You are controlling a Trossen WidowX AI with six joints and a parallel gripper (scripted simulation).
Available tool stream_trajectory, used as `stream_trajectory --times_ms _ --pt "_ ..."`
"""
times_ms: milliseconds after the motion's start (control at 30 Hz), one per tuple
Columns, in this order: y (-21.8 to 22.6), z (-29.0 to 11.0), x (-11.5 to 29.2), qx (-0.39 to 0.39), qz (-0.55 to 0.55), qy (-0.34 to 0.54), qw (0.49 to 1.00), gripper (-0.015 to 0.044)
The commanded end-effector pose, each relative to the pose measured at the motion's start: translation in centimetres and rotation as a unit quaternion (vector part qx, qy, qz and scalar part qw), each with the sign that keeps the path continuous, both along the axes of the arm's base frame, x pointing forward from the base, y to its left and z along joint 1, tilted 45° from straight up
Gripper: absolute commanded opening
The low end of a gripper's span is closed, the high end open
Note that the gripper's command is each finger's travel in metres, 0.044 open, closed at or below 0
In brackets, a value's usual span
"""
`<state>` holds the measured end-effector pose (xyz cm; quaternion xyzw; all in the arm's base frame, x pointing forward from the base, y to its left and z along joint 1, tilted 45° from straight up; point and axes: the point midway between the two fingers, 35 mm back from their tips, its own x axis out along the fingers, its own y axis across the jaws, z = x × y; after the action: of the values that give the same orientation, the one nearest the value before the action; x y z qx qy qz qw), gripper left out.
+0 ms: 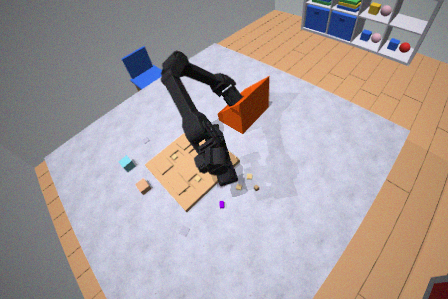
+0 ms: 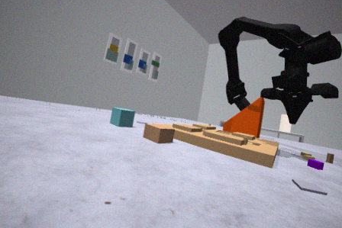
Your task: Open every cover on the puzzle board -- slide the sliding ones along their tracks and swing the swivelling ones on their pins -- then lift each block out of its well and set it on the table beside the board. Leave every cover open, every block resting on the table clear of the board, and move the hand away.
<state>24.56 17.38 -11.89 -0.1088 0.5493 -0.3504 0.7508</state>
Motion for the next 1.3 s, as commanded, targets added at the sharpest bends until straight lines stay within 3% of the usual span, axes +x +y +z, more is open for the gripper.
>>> stream_trajectory --times_ms 0,633,1267 --pt "-0.5 1.2 1.8 -0.008 0.042 0.028 0.999 0.0000" --pt "-5.5 6.5 8.2 -0.073 0.238 0.202 0.947 0.0000" --pt "-9.1 3.1 9.2 -0.074 0.239 0.203 0.947 0.0000"
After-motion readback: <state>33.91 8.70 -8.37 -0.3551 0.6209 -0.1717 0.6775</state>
